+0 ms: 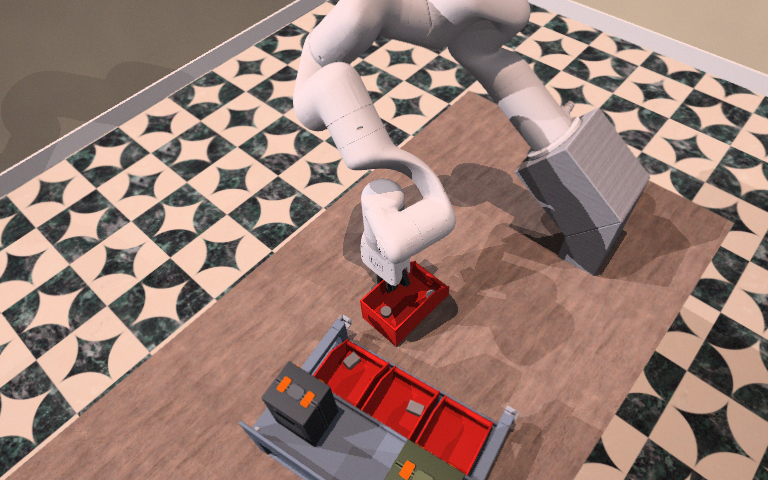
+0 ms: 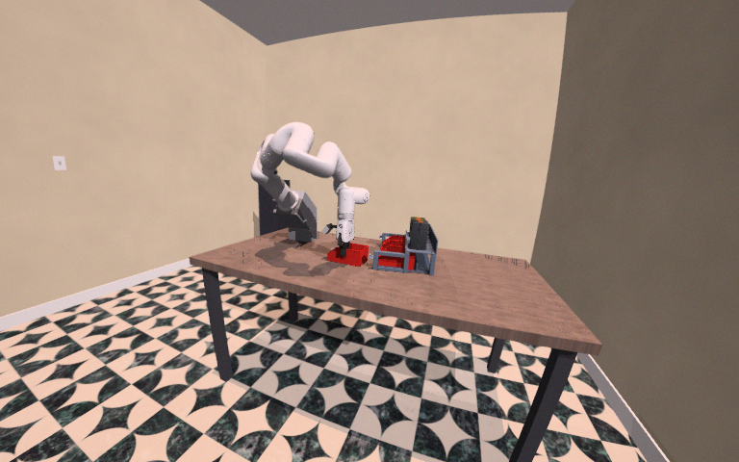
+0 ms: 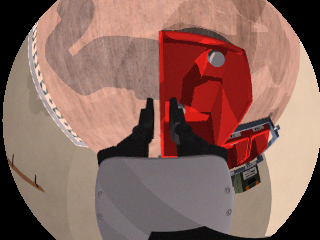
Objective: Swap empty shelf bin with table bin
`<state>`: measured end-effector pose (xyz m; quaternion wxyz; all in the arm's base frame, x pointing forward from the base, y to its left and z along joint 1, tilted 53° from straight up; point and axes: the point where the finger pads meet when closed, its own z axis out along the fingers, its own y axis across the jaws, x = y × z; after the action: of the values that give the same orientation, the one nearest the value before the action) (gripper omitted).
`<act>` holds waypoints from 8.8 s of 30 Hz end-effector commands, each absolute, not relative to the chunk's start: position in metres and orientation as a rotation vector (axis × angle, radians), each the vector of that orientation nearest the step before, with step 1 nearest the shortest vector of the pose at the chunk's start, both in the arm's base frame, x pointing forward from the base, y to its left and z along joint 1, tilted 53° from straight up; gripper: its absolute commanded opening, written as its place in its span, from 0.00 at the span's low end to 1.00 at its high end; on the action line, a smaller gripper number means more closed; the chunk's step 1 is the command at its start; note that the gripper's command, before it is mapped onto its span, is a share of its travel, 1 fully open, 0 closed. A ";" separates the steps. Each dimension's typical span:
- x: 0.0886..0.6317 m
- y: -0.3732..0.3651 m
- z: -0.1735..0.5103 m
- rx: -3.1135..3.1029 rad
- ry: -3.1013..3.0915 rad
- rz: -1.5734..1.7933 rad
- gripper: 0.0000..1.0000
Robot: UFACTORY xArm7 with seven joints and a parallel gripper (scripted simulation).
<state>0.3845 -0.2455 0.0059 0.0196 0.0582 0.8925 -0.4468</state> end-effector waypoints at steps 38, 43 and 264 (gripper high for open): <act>0.386 -0.243 0.007 0.178 2.768 -1.384 0.00; 0.386 -0.239 0.009 0.178 2.768 -1.384 0.00; 0.397 -0.187 -0.067 -0.123 2.857 -1.425 0.26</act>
<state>0.3956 -0.1891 -0.0676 -0.0283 -0.0376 0.8935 -0.4466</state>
